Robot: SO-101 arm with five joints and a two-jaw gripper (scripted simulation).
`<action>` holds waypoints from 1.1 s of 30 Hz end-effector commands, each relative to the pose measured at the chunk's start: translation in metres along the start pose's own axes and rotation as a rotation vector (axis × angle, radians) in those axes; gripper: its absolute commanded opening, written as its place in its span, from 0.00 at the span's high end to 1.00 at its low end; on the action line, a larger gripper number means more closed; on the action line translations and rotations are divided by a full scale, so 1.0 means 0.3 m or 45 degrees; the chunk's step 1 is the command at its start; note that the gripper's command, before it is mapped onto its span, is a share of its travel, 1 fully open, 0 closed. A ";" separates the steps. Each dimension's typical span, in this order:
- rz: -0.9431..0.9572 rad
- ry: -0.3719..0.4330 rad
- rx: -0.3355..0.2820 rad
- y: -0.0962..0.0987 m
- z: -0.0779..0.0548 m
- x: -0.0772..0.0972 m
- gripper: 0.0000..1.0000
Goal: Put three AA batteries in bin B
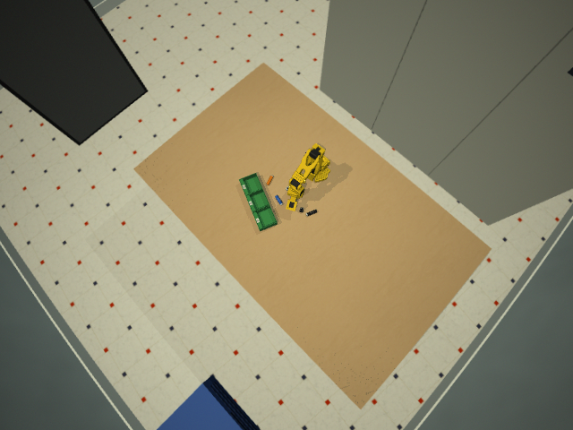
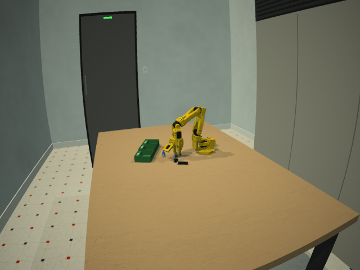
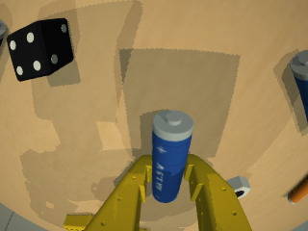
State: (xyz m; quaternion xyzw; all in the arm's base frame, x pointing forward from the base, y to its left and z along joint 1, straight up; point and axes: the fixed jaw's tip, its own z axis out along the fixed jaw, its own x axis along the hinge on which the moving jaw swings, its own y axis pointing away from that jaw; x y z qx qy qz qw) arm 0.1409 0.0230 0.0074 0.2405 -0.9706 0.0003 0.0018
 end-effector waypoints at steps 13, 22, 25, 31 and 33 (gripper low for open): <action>-0.020 -0.019 0.006 0.001 -0.005 -0.008 1.00; -0.020 -0.019 0.006 -0.007 -0.062 -0.015 1.00; -0.020 -0.019 0.006 -0.009 -0.082 -0.015 1.00; -0.020 -0.019 0.006 -0.011 -0.131 -0.012 1.00; -0.020 -0.019 0.006 -0.012 -0.146 -0.011 1.00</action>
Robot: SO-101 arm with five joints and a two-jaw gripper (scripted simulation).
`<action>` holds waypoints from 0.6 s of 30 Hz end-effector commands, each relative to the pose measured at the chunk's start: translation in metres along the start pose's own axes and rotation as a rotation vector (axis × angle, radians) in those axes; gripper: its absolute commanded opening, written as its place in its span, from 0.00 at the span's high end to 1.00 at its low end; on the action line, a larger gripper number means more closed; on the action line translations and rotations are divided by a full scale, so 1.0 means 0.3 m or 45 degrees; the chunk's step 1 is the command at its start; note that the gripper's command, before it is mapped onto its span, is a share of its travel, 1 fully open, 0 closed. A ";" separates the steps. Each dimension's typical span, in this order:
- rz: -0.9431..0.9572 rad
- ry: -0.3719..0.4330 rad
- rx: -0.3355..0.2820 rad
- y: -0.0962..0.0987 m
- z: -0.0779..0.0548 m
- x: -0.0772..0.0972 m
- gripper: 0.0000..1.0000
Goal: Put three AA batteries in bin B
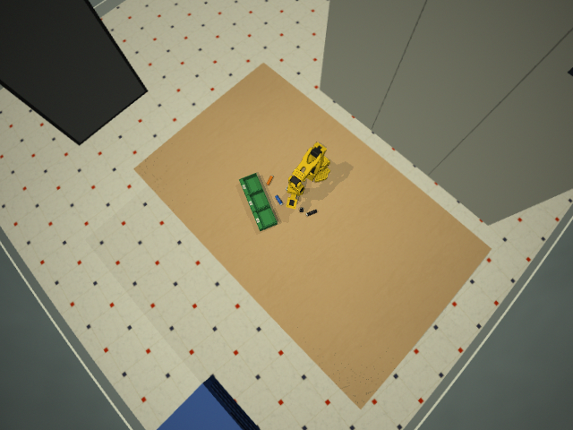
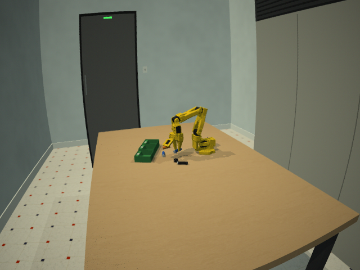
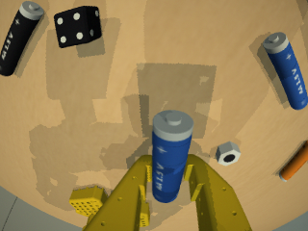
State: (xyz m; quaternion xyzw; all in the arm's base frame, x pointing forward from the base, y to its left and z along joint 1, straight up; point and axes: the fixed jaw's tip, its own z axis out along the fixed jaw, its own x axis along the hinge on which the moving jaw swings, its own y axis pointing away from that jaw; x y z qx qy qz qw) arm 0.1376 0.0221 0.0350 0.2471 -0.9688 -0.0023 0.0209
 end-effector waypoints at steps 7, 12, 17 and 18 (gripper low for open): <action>-0.002 -0.064 0.025 -0.014 -0.075 -0.016 1.00; -0.001 -0.065 0.025 -0.014 -0.075 -0.016 1.00; 0.028 -0.070 0.027 -0.027 -0.079 -0.018 1.00; 0.040 -0.072 0.028 -0.033 -0.081 -0.019 1.00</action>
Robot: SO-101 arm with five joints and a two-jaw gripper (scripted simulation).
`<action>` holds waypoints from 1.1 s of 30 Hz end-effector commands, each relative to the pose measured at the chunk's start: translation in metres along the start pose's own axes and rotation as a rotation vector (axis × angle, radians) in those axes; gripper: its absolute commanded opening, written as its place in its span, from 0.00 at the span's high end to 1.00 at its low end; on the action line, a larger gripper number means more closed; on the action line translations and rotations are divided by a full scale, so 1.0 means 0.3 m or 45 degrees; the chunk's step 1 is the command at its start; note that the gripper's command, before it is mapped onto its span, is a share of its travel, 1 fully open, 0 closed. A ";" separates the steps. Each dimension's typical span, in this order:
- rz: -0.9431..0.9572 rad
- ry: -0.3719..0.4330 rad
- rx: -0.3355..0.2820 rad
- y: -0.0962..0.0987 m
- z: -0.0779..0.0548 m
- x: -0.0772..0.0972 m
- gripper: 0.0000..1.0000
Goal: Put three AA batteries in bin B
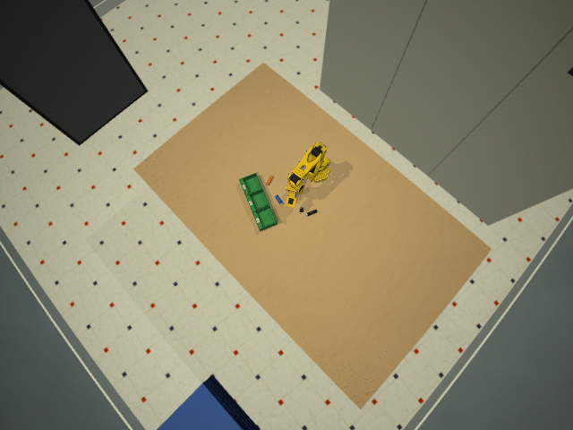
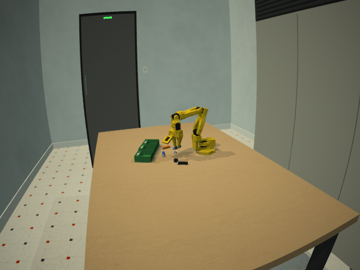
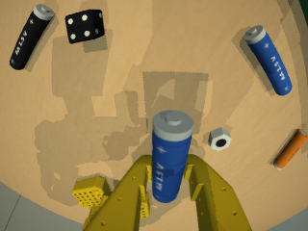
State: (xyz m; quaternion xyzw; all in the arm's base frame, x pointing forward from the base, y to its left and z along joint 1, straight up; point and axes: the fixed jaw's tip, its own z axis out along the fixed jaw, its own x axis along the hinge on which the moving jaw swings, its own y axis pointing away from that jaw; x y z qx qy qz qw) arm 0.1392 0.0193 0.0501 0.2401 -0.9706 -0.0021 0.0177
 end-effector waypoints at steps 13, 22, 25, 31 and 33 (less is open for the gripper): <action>0.232 -0.101 0.043 -0.125 -0.058 -0.029 1.00; 0.320 -0.116 0.052 -0.170 -0.069 -0.026 1.00; 0.321 -0.116 0.052 -0.170 -0.070 -0.026 1.00; 0.333 -0.118 0.054 -0.176 -0.072 -0.027 1.00; 0.351 -0.122 0.056 -0.184 -0.074 -0.028 1.00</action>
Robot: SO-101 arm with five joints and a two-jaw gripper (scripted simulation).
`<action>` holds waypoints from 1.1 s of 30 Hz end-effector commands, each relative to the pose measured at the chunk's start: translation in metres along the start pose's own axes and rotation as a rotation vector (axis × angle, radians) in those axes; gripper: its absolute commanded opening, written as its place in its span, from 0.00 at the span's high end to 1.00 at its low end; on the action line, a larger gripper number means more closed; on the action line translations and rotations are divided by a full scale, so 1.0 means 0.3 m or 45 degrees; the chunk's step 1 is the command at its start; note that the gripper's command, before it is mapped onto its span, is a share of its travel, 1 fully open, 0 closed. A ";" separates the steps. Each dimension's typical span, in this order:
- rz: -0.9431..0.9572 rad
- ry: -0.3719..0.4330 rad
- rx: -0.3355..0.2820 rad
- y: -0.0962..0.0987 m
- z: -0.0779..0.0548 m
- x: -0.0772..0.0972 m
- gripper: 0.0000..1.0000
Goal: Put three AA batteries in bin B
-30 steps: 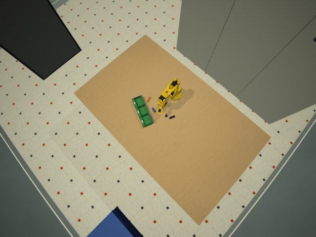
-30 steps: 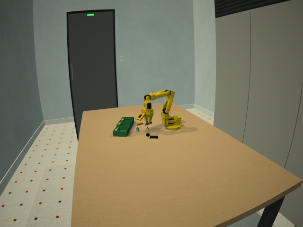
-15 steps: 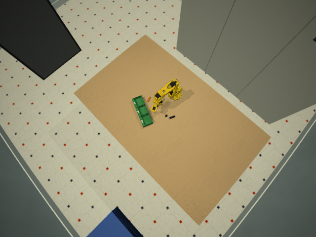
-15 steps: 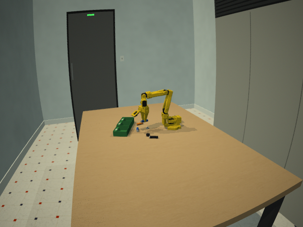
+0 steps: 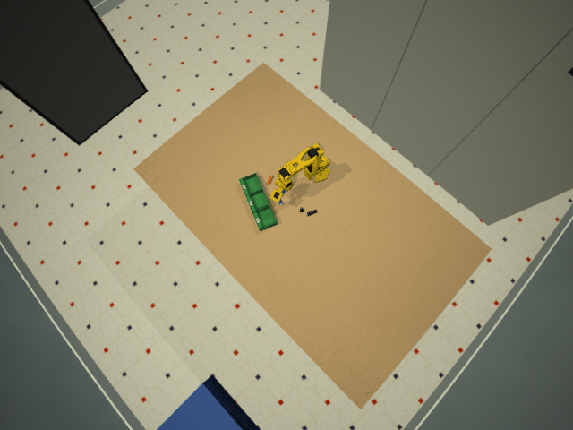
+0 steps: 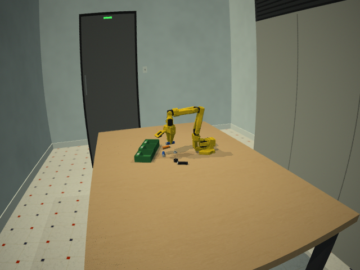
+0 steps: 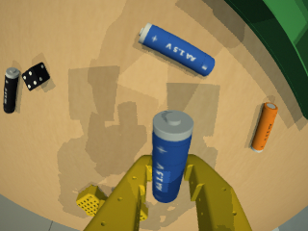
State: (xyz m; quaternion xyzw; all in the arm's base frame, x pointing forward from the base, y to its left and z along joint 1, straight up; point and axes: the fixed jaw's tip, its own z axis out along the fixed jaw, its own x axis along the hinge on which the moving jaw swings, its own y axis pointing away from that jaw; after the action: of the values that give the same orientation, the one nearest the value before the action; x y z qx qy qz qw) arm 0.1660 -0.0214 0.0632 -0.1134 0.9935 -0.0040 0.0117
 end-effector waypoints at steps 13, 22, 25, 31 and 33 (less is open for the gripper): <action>0.226 -0.094 0.046 -0.114 -0.052 -0.056 1.00; 0.332 -0.114 0.060 -0.166 -0.063 -0.068 1.00; 0.334 -0.115 0.061 -0.168 -0.063 -0.068 1.00; 0.341 -0.116 0.061 -0.171 -0.063 -0.069 1.00; 0.354 -0.120 0.063 -0.177 -0.063 -0.072 1.00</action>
State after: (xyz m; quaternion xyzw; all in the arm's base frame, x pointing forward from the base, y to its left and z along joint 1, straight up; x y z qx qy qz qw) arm 0.1925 -0.0632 0.0746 0.0123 0.9991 -0.0143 0.0385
